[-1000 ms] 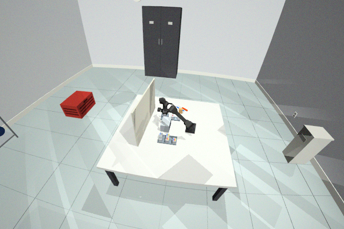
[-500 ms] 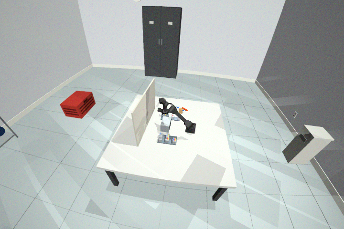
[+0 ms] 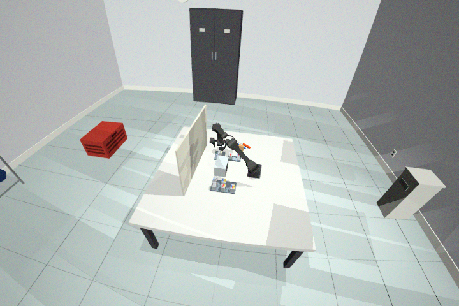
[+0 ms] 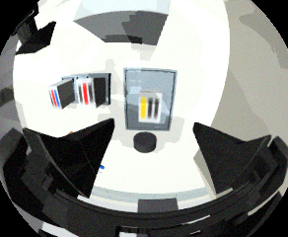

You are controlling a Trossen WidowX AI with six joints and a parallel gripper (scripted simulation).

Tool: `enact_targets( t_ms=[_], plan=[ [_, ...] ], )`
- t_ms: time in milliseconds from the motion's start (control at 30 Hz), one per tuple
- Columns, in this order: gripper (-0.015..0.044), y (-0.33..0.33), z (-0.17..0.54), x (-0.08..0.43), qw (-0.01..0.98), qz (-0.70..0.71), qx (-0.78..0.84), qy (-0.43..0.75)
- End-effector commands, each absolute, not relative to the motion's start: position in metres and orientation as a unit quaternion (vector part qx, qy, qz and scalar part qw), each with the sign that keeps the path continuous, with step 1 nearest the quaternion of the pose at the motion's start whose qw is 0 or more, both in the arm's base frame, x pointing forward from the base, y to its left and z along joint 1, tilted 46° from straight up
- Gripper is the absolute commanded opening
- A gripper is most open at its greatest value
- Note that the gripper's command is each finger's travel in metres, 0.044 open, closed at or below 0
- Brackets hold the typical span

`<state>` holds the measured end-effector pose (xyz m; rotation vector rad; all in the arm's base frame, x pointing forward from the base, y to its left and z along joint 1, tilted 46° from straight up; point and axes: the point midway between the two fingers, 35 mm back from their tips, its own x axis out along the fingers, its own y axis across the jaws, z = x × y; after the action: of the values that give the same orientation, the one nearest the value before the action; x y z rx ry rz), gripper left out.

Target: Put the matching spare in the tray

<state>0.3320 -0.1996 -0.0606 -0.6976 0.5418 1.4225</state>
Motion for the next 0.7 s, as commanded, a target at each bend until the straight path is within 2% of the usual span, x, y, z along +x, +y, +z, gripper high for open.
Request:
enact_targets(
  t_ms=[0,667],
  plan=[
    [0.044,-0.2234,-0.0342,0.3241,0.669,0.631,-0.31,0.241],
    [0.044,-0.2243,-0.038,0.326,0.675,0.62,-0.315,0.243]
  ],
)
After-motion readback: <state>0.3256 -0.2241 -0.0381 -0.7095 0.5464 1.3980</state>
